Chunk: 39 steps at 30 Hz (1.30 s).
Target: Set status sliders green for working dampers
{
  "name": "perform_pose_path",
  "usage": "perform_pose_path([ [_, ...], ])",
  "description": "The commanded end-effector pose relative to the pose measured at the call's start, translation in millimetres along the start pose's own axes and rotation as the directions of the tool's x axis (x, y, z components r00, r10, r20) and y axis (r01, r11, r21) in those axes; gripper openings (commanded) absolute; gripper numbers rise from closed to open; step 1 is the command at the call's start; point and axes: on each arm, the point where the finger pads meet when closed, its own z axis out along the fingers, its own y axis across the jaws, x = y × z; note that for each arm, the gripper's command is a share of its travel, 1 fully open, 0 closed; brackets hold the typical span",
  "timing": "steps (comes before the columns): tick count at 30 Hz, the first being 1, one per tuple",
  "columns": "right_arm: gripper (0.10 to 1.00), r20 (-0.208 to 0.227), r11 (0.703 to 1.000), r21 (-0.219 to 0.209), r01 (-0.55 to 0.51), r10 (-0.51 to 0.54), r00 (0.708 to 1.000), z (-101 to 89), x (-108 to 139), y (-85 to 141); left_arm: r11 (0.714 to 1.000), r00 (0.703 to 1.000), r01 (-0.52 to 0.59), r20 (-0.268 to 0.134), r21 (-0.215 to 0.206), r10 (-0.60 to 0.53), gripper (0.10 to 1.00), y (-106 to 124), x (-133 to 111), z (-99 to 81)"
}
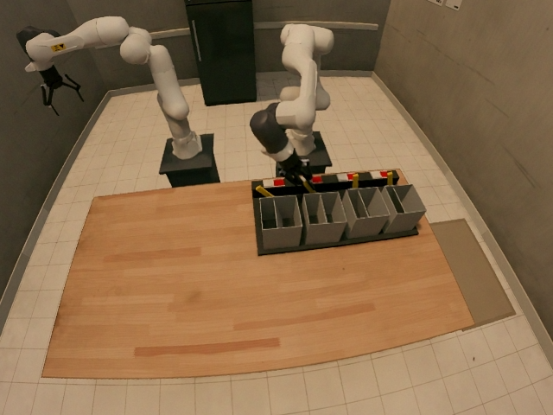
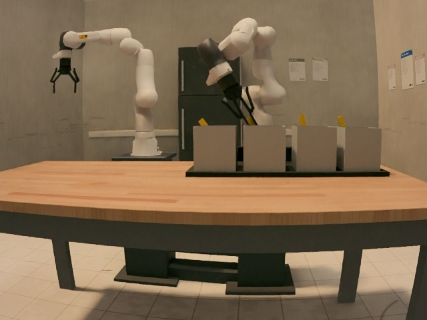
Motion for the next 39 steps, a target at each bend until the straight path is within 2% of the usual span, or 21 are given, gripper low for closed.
perform_pose_path([
  [1, 1.000, 0.004, 1.000, 0.000, 0.005, -0.005, 1.000, 0.5, -1, 0, 0.999, 0.999, 0.038, -0.012, -0.029, -0.038, 0.196, 0, 3, 3.0],
  [15, 1.000, 0.004, 1.000, 0.000, 0.005, -0.005, 1.000, 0.5, -1, 0, 0.994, 0.999, 0.037, -0.012, -0.099, -0.038, 0.196, -7, 3, 3.4],
  [39, 1.000, 0.004, 1.000, 0.000, 0.005, -0.005, 1.000, 0.5, -1, 0, 0.989, 0.999, 0.036, -0.012, -0.141, -0.038, 0.196, -12, 3, 4.0],
])
